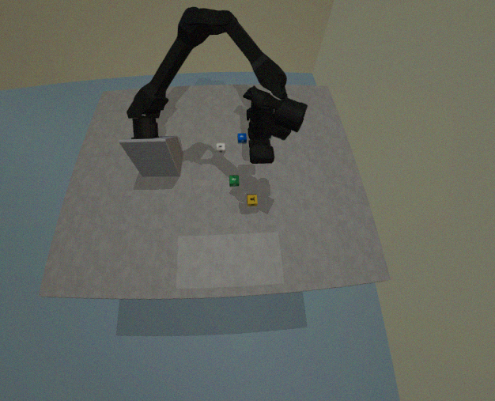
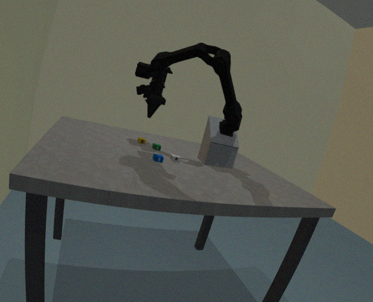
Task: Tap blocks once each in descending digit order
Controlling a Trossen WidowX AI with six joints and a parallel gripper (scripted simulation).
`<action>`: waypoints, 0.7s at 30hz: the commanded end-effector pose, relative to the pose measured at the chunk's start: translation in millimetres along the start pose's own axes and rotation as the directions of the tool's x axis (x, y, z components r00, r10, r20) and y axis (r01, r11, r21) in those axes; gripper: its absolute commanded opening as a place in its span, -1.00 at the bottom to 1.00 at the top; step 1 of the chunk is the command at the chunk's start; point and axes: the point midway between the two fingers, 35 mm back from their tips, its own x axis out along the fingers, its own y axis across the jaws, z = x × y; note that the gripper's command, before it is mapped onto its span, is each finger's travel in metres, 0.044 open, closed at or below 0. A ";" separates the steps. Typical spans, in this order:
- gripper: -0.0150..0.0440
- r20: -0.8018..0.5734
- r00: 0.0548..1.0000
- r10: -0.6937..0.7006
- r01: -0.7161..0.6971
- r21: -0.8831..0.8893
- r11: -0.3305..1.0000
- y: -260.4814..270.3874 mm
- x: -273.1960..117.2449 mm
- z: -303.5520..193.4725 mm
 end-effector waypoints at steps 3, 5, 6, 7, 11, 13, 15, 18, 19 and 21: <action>-0.42 0.003 1.000 0.012 -0.012 -0.002 1.000 88.6 0.0 -14.0; -0.42 0.002 1.000 0.020 -0.020 -0.003 1.000 117.0 1.3 -24.4; -0.42 0.001 1.000 0.026 -0.026 -0.004 1.000 130.5 2.2 -30.6; -0.42 -0.001 1.000 0.030 -0.030 -0.004 1.000 140.9 2.9 -35.9; -0.42 -0.002 0.999 0.034 -0.034 -0.005 0.999 149.0 3.4 -40.5; -0.42 -0.002 0.999 0.032 -0.032 -0.005 0.999 148.7 14.2 -39.2; -0.42 -0.002 1.000 0.031 -0.031 -0.005 1.000 149.1 44.7 -37.7; -0.42 -0.002 0.999 0.037 -0.037 -0.005 0.999 152.3 81.7 -40.6; -0.42 -0.002 0.999 0.038 -0.038 -0.005 0.999 152.6 84.2 -41.0; -0.42 -0.002 0.999 0.038 -0.038 -0.005 0.999 152.6 84.2 -41.0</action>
